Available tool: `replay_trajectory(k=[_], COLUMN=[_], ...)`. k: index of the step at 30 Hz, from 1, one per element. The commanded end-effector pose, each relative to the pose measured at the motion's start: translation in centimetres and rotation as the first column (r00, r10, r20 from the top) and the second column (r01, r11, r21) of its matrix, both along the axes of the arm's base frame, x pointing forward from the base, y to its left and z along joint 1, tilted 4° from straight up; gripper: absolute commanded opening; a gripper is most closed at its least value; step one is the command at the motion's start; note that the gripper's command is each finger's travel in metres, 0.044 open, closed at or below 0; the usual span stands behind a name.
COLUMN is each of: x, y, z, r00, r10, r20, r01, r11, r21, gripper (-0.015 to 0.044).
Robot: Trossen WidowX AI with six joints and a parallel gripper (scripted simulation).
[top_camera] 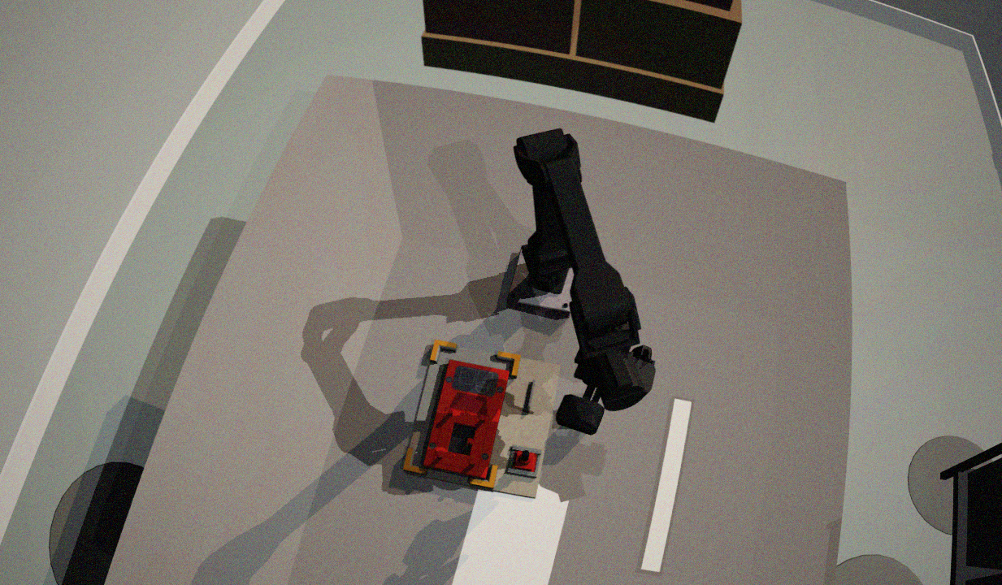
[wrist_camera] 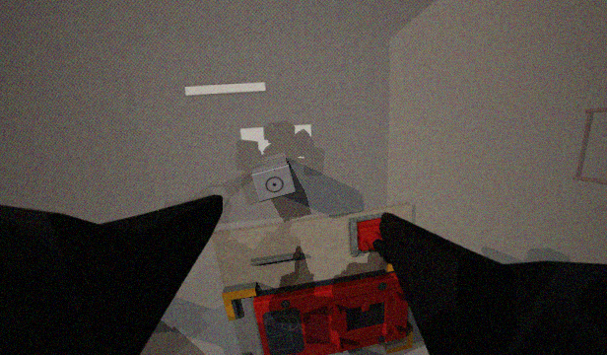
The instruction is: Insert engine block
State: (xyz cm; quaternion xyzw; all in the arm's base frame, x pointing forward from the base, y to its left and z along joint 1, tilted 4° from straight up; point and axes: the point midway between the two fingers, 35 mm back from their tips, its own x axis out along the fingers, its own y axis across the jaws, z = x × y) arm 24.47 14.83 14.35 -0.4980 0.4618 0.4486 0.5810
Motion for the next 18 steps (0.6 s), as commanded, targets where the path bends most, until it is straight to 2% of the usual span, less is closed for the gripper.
replay_trajectory(k=[1,9,14,18], x=[-0.4,-1.6,-1.6,-1.4], y=[0.1,0.2,0.2,0.0], z=[-0.4,-1.2,-1.4,-4.5], r00=[0.993,0.94,0.938,0.938], r10=[0.108,0.315,0.32,0.32], r20=[-0.035,-0.129,-0.132,-0.132], r01=[-0.11,-0.331,-0.336,-0.336], r11=[0.992,0.935,0.933,0.933], r21=[-0.054,-0.128,-0.13,-0.13], gripper=[0.044,0.044,0.044,0.044])
